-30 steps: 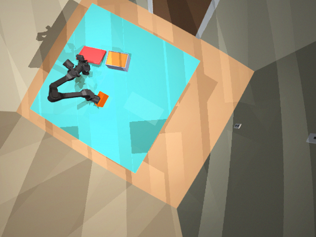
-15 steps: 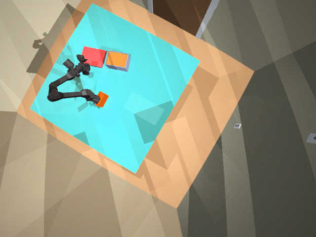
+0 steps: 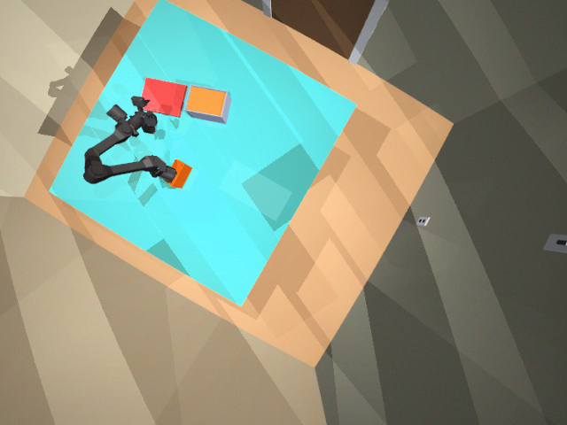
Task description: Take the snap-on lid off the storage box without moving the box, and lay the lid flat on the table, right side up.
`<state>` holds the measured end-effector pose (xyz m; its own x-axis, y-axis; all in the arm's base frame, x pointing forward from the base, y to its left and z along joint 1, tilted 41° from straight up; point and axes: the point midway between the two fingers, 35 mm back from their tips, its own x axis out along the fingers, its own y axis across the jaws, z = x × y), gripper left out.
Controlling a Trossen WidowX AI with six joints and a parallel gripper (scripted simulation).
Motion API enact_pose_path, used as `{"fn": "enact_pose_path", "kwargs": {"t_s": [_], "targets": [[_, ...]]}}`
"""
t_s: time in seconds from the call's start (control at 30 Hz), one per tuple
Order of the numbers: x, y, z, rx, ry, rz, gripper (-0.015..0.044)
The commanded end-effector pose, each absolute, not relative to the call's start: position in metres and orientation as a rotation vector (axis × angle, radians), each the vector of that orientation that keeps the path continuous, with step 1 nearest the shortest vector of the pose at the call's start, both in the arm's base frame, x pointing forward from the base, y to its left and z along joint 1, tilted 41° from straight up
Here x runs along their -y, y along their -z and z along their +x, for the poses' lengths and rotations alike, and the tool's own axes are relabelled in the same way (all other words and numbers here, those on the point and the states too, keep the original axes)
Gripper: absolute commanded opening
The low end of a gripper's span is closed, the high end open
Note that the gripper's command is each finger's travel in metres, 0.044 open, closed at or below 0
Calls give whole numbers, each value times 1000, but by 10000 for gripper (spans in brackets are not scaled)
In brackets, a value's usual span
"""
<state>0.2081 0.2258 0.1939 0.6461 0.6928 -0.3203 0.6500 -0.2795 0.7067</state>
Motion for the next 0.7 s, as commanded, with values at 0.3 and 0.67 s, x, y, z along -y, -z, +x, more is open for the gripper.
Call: {"fn": "enact_pose_path", "kwargs": {"t_s": [0.3,0.67], "targets": [[-215,-187,183,-1046,-53,2000,440],[-208,-183,163,-1047,-52,2001,440]]}}
